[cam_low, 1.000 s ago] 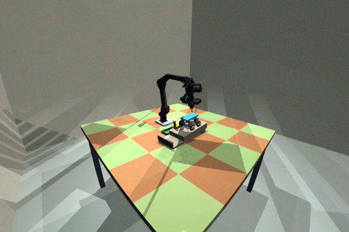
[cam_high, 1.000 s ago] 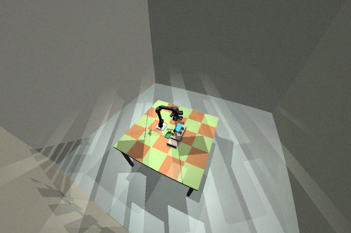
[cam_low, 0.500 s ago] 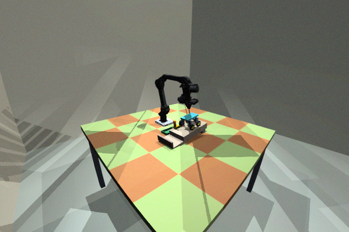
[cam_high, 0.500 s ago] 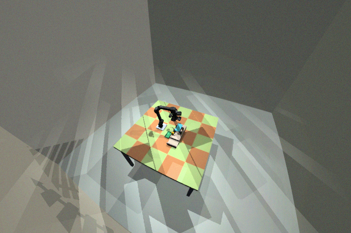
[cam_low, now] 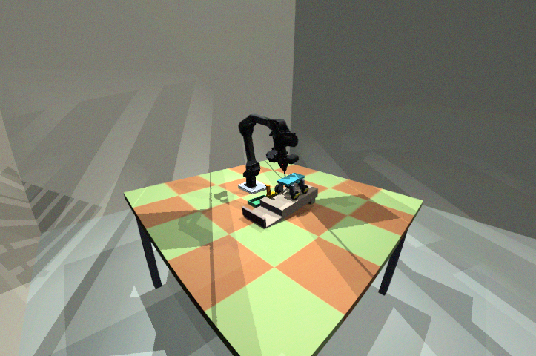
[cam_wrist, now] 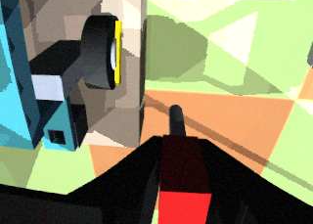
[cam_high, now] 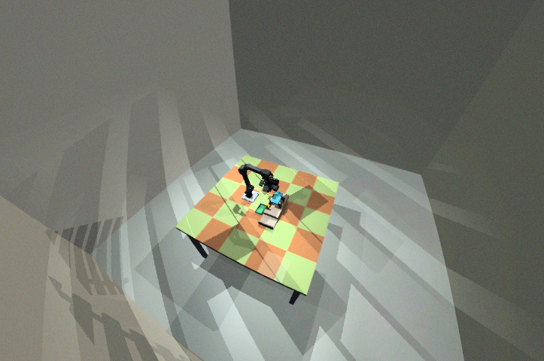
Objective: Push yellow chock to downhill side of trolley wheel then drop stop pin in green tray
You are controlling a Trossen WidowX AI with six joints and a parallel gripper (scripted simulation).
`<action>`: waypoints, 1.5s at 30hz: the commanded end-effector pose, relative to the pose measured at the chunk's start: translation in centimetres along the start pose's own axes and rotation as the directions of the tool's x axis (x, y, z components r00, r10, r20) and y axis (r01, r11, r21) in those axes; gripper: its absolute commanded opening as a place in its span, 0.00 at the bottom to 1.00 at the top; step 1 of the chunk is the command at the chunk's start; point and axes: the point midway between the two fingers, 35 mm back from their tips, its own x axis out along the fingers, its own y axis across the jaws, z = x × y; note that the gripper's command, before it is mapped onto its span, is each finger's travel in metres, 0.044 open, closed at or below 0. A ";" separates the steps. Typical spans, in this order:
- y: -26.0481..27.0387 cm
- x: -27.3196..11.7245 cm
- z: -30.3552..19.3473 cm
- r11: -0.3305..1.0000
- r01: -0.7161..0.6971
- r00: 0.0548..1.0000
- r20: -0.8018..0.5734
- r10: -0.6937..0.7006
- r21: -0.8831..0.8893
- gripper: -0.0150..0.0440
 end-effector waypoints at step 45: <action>-0.4 -2.0 14.8 1.000 0.002 1.000 0.010 -0.002 0.015 0.25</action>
